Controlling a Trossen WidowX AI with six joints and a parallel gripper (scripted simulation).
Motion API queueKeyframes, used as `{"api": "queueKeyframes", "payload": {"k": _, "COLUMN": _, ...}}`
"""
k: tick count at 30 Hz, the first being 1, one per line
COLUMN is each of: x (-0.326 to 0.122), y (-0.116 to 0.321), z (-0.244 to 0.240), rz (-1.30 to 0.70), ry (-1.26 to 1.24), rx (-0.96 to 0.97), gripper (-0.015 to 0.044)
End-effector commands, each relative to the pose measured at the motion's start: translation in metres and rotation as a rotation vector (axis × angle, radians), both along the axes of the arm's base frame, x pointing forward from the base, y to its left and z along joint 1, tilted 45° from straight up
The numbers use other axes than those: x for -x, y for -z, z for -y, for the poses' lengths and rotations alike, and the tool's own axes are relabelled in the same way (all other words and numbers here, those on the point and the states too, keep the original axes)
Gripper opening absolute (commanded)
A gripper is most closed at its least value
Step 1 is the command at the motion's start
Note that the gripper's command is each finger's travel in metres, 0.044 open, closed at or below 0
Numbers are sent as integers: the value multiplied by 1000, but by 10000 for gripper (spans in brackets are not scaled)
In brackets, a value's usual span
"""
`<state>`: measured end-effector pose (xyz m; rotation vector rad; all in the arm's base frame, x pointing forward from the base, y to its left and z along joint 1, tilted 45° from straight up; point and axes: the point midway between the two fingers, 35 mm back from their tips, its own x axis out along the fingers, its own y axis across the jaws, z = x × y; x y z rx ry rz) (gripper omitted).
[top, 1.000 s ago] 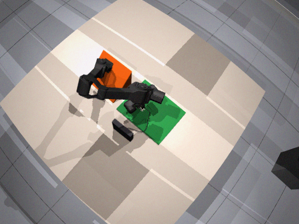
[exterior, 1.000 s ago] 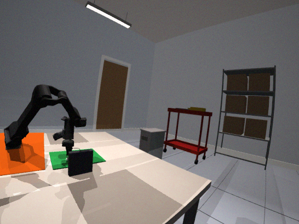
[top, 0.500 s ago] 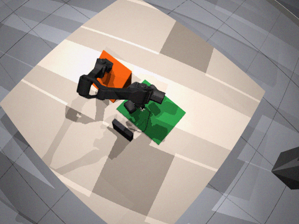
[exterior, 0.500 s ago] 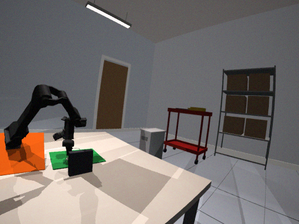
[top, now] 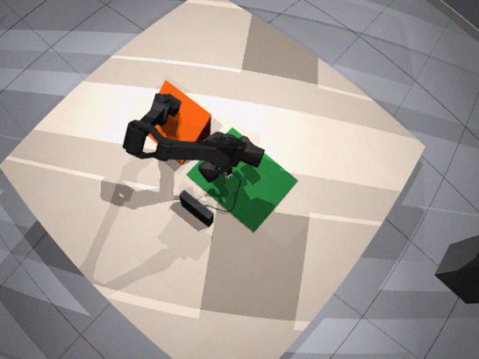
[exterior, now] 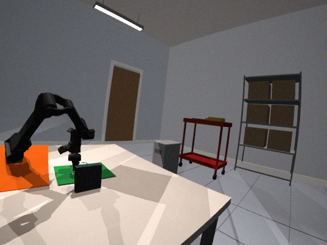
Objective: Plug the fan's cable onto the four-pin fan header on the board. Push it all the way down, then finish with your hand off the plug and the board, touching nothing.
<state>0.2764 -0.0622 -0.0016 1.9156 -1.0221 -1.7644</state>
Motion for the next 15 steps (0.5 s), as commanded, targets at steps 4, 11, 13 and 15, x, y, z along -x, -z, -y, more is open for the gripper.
{"api": "queueKeyframes", "payload": {"k": 4, "x": 0, "y": 1, "z": 1, "rz": -1, "ry": -4, "rx": 5, "gripper": 0}}
{"api": "queueKeyframes", "payload": {"k": 11, "x": 1, "y": 2, "z": 3, "rz": -1, "ry": -4, "rx": 5, "gripper": 0}}
{"api": "queueKeyframes", "payload": {"k": 13, "x": 1, "y": 2, "z": 3, "rz": -1, "ry": -4, "rx": 5, "gripper": 0}}
{"api": "queueKeyframes", "payload": {"k": 15, "x": 1, "y": 3, "z": 3, "rz": -1, "ry": -4, "rx": 5, "gripper": 0}}
